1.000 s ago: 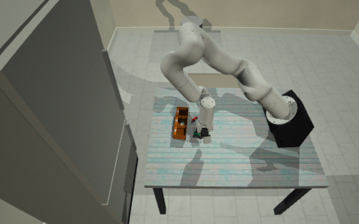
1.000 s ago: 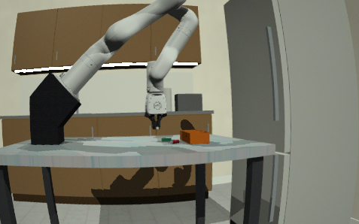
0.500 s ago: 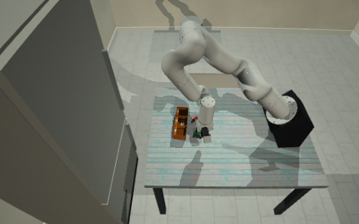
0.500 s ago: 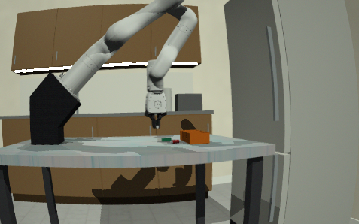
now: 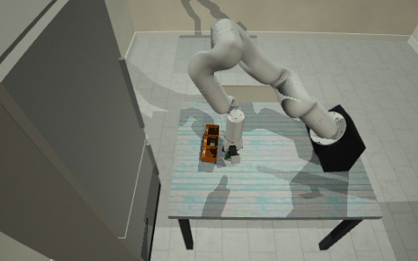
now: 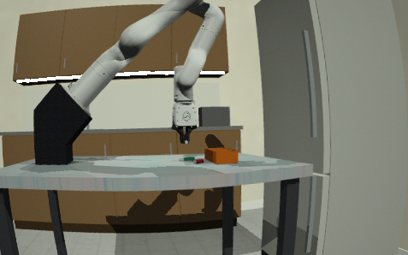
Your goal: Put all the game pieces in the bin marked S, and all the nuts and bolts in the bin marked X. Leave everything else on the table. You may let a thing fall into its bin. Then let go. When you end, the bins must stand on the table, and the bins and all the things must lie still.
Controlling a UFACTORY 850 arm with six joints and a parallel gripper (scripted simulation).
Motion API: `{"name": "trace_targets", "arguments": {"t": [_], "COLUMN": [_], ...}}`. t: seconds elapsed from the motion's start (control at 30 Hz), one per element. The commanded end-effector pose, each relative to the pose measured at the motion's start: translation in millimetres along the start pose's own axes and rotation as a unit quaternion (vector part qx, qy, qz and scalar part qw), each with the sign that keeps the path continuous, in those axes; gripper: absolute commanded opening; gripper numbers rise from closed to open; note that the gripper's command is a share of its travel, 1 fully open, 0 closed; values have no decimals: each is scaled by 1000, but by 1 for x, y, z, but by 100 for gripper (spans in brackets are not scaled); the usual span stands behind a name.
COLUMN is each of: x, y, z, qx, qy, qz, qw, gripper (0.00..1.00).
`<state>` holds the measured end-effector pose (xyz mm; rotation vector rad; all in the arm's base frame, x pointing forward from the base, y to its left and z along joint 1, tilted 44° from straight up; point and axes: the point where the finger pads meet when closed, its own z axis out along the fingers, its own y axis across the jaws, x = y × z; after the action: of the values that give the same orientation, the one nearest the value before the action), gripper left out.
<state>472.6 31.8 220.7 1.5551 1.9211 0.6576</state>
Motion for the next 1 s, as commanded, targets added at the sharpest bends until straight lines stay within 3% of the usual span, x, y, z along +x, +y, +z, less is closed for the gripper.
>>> {"name": "trace_targets", "arguments": {"t": [0.0, 0.23, 0.47, 0.67, 0.97], "x": [-15, -27, -50, -68, -69], "y": [24, 43, 78, 107, 109], "z": [0, 1, 1, 1, 1], "qx": [1, 1, 1, 1, 1], "qy": [2, 2, 2, 2, 2], "qz": [0, 25, 150, 150, 150], "qw": [1000, 1000, 989, 989, 989], "gripper": [0, 0, 0, 0, 0]}}
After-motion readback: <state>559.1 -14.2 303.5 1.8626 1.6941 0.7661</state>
